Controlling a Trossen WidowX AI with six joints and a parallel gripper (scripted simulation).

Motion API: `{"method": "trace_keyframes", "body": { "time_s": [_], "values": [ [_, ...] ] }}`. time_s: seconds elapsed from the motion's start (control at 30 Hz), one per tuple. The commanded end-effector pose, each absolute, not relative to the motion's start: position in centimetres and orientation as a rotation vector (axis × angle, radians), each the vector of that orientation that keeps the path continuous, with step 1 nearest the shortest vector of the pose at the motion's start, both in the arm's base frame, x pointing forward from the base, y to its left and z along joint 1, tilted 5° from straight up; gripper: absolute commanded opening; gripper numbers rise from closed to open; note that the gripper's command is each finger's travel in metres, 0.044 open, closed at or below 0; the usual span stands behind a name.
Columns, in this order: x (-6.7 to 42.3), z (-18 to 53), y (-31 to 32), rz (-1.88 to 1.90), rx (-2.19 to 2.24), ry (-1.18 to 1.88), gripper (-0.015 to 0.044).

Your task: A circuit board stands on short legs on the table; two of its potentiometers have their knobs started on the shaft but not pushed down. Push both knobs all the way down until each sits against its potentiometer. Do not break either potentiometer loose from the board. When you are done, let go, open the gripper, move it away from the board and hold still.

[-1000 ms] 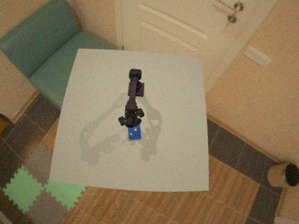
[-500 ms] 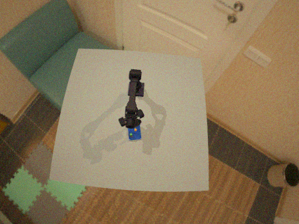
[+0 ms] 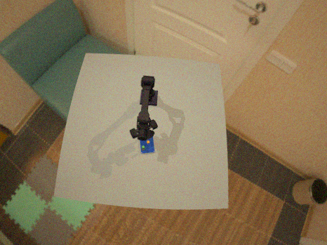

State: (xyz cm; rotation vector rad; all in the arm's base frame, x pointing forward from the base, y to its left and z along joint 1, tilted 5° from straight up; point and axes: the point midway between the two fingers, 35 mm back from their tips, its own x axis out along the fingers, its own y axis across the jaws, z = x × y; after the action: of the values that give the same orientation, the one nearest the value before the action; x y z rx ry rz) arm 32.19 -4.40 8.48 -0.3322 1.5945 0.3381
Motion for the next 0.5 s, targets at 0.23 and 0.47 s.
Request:
{"method": "trace_keyframes", "body": {
  "time_s": [0.23, 0.47],
  "values": [
    [32.1, 8.09, -4.32, 0.346, -0.332, 1.595, 0.0],
    [32.09, 7.9, -4.32, 0.346, -0.332, 1.595, 0.0]
  ]
}}
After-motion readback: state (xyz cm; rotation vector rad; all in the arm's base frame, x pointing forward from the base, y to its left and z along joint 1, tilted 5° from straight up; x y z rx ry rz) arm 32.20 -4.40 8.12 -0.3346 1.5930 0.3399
